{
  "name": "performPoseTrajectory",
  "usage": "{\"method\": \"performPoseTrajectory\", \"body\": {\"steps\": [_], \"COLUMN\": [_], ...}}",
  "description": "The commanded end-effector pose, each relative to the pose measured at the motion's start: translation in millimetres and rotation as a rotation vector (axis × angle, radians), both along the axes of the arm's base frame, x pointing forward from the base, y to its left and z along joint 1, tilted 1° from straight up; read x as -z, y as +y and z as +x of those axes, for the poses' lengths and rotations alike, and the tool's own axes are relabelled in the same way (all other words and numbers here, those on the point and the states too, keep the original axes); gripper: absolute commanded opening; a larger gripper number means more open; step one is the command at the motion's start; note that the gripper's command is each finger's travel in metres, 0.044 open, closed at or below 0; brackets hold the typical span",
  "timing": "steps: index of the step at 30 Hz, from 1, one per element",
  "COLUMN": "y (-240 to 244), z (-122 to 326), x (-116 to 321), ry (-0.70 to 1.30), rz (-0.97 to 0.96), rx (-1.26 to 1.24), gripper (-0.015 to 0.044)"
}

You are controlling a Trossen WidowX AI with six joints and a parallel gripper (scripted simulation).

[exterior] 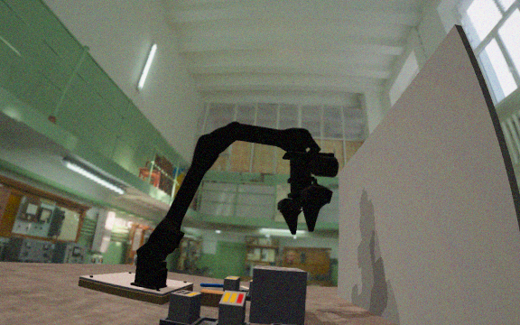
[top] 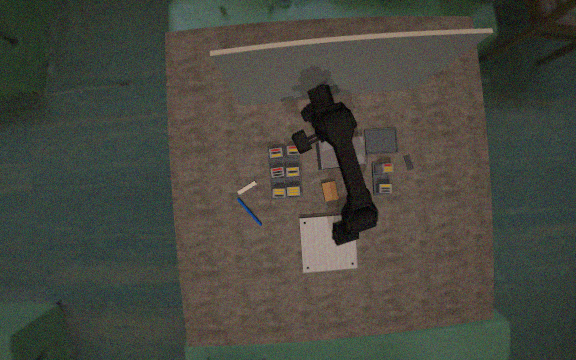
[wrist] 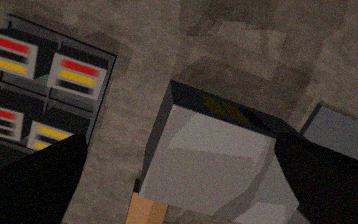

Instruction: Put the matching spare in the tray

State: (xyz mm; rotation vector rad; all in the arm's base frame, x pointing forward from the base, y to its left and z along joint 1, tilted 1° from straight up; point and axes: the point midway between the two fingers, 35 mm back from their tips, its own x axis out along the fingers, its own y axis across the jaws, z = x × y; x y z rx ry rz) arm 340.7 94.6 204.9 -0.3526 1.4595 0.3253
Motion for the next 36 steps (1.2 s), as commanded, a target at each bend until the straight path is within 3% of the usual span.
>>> {"method": "performPoseTrajectory", "body": {"steps": [1, 7, 13, 19, 25, 36], "y": [55, 115, 141, 141, 143, 143], "z": [-41, -120, -198, -200, -192, -192], "x": [12, 34, 55, 56, 94, 98], "ry": [0.022, 0.046, 0.065, 0.066, 0.065, 0.065], "rz": [-0.007, -0.027, -0.049, -0.05, -0.05, -0.05], "rx": [-0.281, -0.721, -1.111, -1.123, -1.123, -1.123], "gripper": [0.044, 0.044, 0.044, 0.044, 0.03, 0.03]}}
